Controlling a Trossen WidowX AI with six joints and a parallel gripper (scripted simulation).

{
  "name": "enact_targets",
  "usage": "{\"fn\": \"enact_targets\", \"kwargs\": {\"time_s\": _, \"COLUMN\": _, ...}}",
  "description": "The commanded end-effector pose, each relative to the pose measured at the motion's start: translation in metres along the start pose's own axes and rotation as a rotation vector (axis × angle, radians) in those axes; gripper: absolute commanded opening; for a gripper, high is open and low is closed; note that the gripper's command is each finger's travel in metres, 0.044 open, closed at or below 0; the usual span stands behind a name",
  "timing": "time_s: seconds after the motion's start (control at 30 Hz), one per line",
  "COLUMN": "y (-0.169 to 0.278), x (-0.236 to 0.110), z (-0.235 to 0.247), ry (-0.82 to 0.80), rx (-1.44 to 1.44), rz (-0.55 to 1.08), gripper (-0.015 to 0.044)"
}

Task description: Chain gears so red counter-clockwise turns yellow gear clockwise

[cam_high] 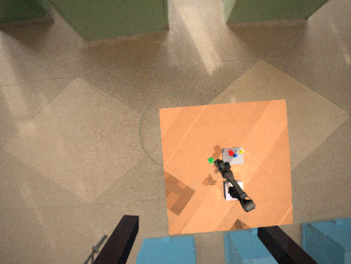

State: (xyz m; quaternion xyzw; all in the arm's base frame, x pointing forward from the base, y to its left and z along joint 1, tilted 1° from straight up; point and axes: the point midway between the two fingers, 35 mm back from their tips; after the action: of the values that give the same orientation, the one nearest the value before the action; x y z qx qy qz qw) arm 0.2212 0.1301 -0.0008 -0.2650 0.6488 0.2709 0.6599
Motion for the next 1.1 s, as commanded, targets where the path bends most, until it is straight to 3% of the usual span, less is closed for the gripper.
{"fn": "enact_targets", "kwargs": {"time_s": 0.0, "y": 0.001, "x": 0.001, "z": 0.0, "ry": 0.0, "rx": 0.005, "rz": 0.006, "gripper": 0.0387}}
{"fn": "enact_targets", "kwargs": {"time_s": 0.4, "y": 0.001, "x": 0.001, "z": 0.0, "ry": 0.0, "rx": 0.005, "rz": 0.006, "gripper": 0.0072}}
{"fn": "enact_targets", "kwargs": {"time_s": 0.67, "y": 0.001, "x": 0.001, "z": 0.0, "ry": 0.0, "rx": 0.005, "rz": 0.006, "gripper": 0.0}}
{"fn": "enact_targets", "kwargs": {"time_s": 1.07, "y": 0.0, "x": -0.023, "z": 0.007, "ry": -0.001, "rx": 0.005, "rz": 0.005, "gripper": 0.0}}
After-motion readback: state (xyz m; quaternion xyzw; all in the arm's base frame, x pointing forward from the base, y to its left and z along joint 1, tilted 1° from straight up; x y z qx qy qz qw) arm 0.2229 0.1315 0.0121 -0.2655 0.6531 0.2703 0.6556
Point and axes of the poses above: the point midway between the two fingers, 35 mm back from their tips, its own x axis out along the fingers, its own z axis across the jaws, y = z × x, and after that the axes turned 11 degrees about -x, right-handed
